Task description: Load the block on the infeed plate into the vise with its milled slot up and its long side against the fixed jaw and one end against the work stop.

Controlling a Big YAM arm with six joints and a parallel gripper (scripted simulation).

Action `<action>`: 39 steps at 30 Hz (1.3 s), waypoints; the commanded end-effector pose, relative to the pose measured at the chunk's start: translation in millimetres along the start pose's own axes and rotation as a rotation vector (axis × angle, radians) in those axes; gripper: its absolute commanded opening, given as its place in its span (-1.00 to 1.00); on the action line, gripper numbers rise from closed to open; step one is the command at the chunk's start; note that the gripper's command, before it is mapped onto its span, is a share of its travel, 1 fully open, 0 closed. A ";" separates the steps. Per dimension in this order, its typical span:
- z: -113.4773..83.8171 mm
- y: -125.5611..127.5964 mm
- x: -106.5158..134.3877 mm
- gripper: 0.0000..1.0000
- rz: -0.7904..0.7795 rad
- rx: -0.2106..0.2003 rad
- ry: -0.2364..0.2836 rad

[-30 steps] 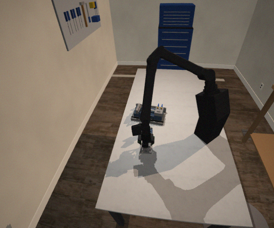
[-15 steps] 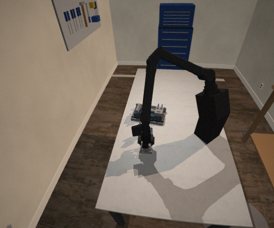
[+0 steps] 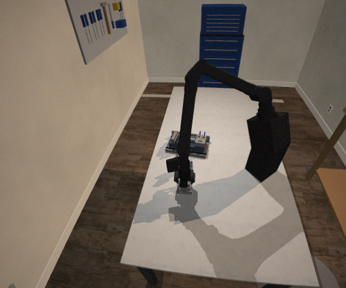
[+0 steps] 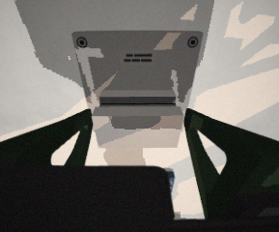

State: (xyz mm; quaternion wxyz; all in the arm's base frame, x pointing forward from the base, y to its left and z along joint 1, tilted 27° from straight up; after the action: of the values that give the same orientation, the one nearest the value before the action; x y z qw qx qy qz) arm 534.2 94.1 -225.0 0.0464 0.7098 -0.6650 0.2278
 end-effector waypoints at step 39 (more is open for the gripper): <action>8.8 -1.7 -0.8 -1.00 -0.001 0.004 -0.002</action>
State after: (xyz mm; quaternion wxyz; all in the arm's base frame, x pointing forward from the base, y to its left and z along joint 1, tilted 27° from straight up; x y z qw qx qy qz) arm 535.1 94.5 -225.0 0.0448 0.7099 -0.6649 0.2280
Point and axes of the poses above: the point where the finger pads meet when closed, its own z axis out along the fingers, its own y axis across the jaws, x = y × z, the point moved 5 cm from there along -z, back along the fingers, and after that the axes turned 7 degrees about -z, right-handed, at the moved point
